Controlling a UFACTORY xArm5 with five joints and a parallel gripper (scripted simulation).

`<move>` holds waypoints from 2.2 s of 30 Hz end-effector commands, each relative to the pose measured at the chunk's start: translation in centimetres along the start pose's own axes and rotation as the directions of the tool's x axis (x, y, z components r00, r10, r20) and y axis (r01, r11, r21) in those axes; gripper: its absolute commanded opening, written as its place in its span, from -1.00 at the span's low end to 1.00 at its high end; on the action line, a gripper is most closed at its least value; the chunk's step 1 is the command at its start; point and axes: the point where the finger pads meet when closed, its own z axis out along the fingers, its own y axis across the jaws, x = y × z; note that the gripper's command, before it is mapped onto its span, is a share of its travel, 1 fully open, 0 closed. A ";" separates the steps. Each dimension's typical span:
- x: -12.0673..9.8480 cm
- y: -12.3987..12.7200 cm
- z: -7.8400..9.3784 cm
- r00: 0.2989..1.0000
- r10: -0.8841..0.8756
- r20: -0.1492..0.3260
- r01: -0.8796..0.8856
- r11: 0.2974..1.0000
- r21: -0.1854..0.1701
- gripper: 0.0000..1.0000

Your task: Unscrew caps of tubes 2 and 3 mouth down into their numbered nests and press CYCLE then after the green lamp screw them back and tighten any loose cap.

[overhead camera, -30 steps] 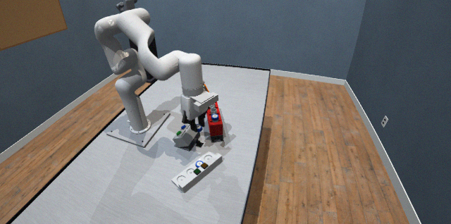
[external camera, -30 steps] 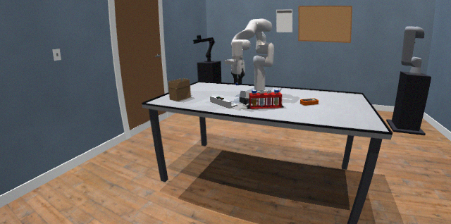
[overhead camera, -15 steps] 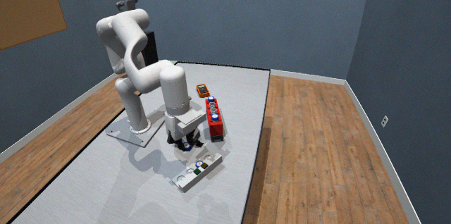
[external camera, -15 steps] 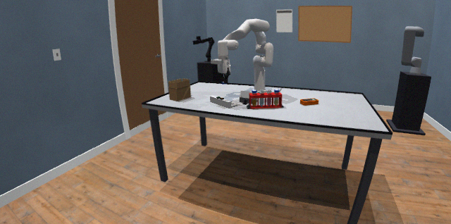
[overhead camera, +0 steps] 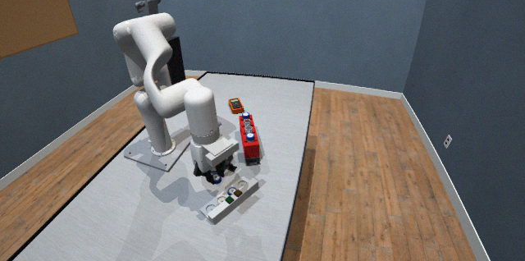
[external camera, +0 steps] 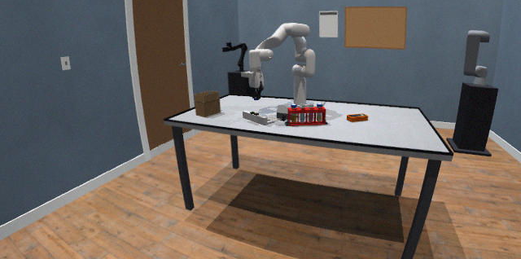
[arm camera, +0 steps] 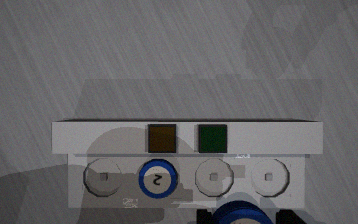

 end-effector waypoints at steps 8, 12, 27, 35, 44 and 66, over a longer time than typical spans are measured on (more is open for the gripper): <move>0.2 0.0 4.5 1.000 0.000 -0.005 0.000 1.000 0.000 -1.00; 0.2 0.0 6.5 1.000 0.000 -0.005 0.000 1.000 0.000 -1.00; 0.4 0.0 10.8 1.000 0.000 -0.005 0.000 1.000 0.000 -1.00; 0.4 0.0 10.8 1.000 0.000 -0.005 0.000 1.000 0.000 -1.00; 0.3 0.0 11.2 1.000 0.000 -0.005 0.000 1.000 0.000 -1.00; 0.3 0.0 11.8 1.000 0.000 -0.005 0.000 1.000 0.000 -0.08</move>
